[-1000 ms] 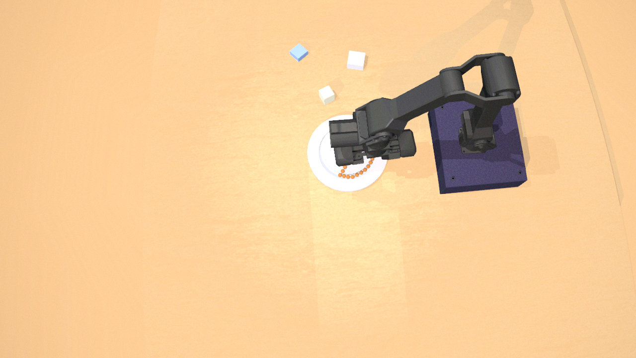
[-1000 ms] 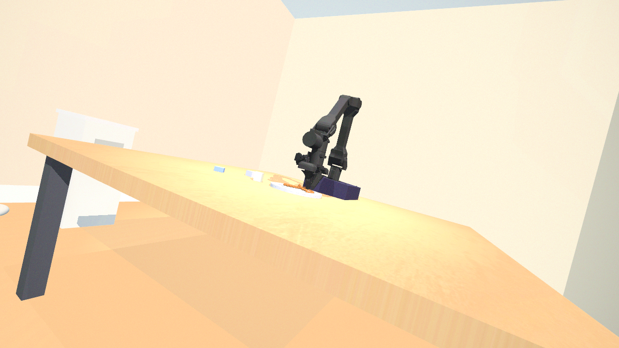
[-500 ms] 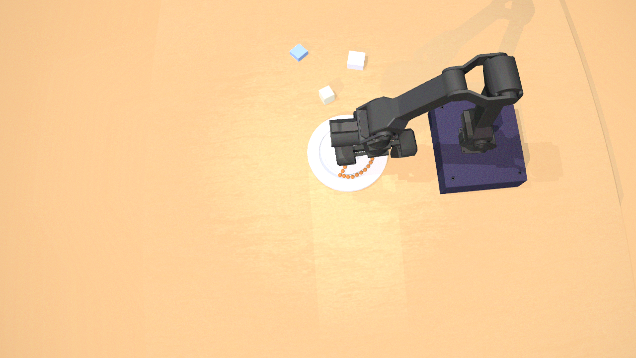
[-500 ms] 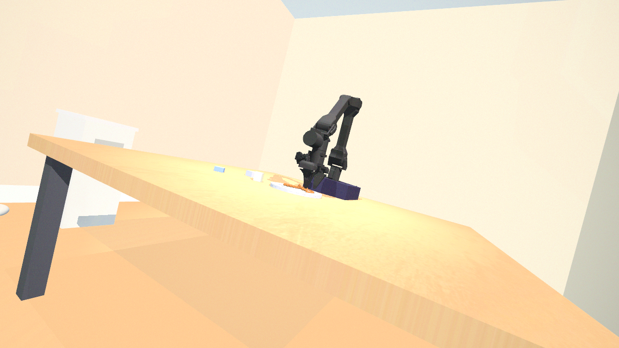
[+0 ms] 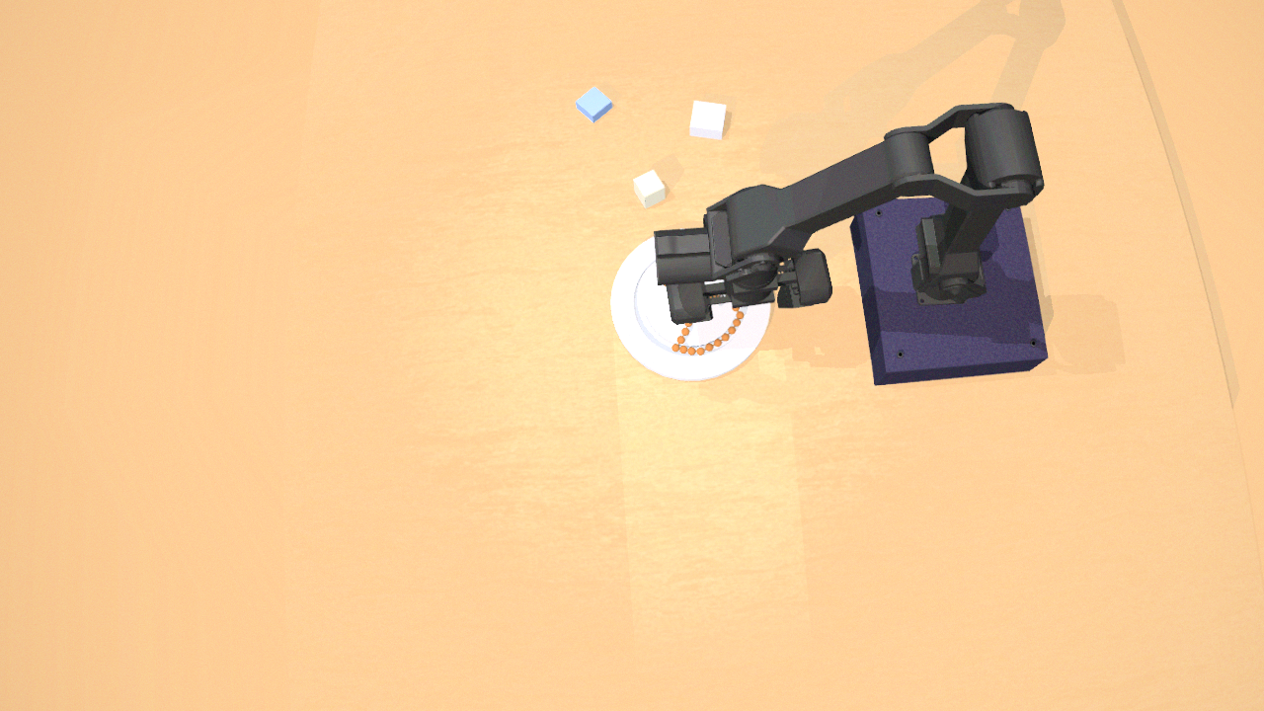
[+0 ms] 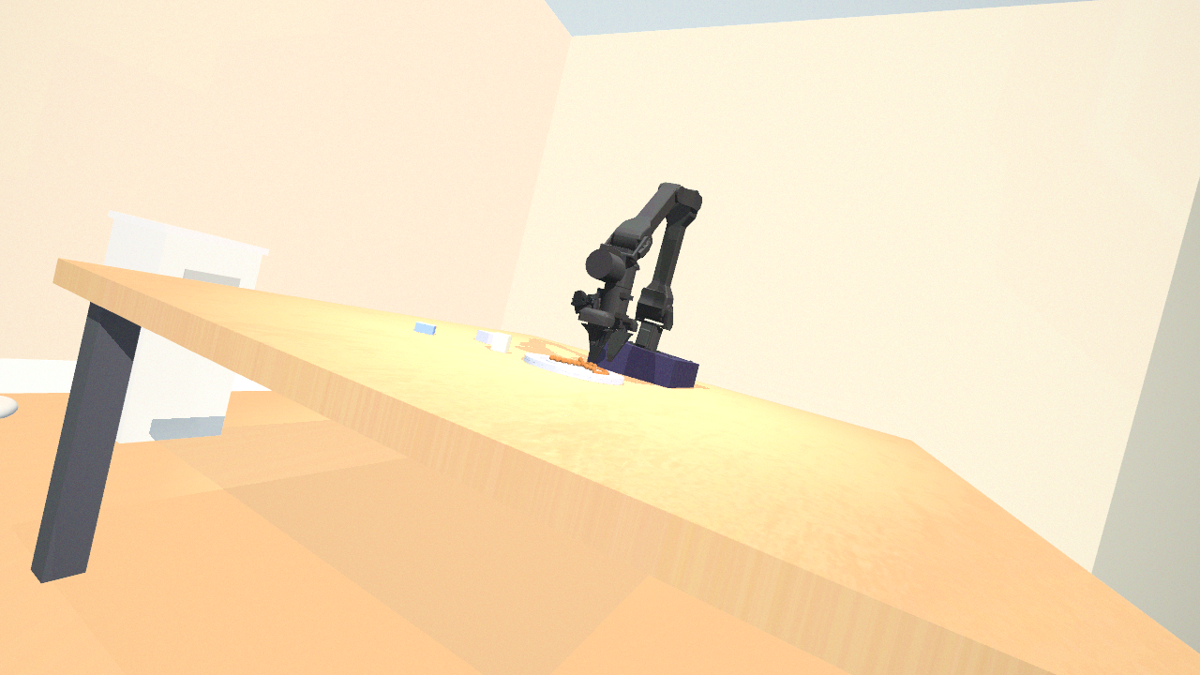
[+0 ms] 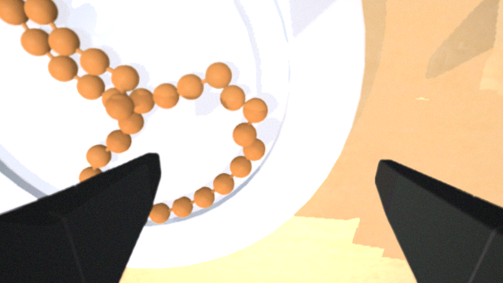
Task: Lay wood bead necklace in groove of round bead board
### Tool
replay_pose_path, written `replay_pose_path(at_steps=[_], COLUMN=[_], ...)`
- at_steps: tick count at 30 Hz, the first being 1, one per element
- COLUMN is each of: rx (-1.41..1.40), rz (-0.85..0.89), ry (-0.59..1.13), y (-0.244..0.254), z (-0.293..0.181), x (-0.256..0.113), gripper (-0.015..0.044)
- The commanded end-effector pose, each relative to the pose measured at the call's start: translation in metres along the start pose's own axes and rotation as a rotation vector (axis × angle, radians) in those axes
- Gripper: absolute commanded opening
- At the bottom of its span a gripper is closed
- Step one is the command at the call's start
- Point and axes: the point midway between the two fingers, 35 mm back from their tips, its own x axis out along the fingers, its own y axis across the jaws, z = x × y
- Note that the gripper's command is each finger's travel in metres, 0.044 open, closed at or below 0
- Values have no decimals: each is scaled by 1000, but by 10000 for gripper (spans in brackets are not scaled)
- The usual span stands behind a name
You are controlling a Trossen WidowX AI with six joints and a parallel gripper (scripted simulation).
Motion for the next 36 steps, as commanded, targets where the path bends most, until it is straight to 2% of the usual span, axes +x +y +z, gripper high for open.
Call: replay_pose_path(at_steps=[1,6,7,36], rx=[-11,-11,-11,-11], rz=[23,23,23,22], ry=[-6,-6,-6,-6], y=[8,8,8,8], z=[7,8,8,8], x=[-23,-23,-20,16], gripper=[256,125,120,120])
